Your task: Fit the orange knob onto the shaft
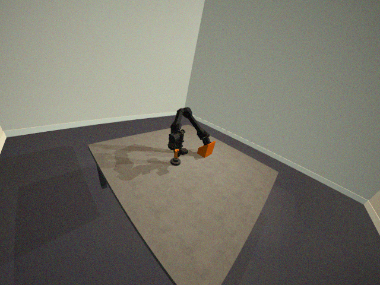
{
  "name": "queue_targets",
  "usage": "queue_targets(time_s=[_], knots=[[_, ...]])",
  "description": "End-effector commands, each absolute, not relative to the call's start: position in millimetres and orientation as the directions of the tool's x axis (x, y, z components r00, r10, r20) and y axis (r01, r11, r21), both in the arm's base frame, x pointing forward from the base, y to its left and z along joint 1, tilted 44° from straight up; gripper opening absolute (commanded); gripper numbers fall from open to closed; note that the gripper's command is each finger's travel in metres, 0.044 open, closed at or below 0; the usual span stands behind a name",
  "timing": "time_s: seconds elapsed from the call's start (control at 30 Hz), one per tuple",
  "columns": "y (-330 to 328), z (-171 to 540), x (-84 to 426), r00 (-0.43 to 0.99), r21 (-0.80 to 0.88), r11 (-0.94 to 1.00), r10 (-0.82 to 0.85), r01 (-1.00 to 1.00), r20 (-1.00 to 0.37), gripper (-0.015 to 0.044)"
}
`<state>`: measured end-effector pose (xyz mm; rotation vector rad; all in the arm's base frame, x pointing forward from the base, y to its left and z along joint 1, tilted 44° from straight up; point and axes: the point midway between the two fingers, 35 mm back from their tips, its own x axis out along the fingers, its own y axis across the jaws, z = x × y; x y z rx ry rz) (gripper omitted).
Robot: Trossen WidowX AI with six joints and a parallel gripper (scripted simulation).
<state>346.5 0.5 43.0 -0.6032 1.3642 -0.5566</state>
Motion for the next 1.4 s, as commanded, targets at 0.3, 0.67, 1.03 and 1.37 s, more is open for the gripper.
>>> queue_targets(time_s=[0.3,0.67,1.03,1.37], knots=[[3.5,46.7,346.0,0.132,-0.687,0.727,-0.682,0.009,-0.720,0.0000],[2.4,45.4,344.2,0.132,-0.693,0.695,-0.682,-0.189,-0.720,0.0000],[0.9,42.2,345.0,0.132,-0.693,0.695,-0.682,-0.189,-0.720,0.0000],[4.4,45.7,345.6,0.132,-0.692,0.690,-0.682,-0.213,-0.720,0.0000]])
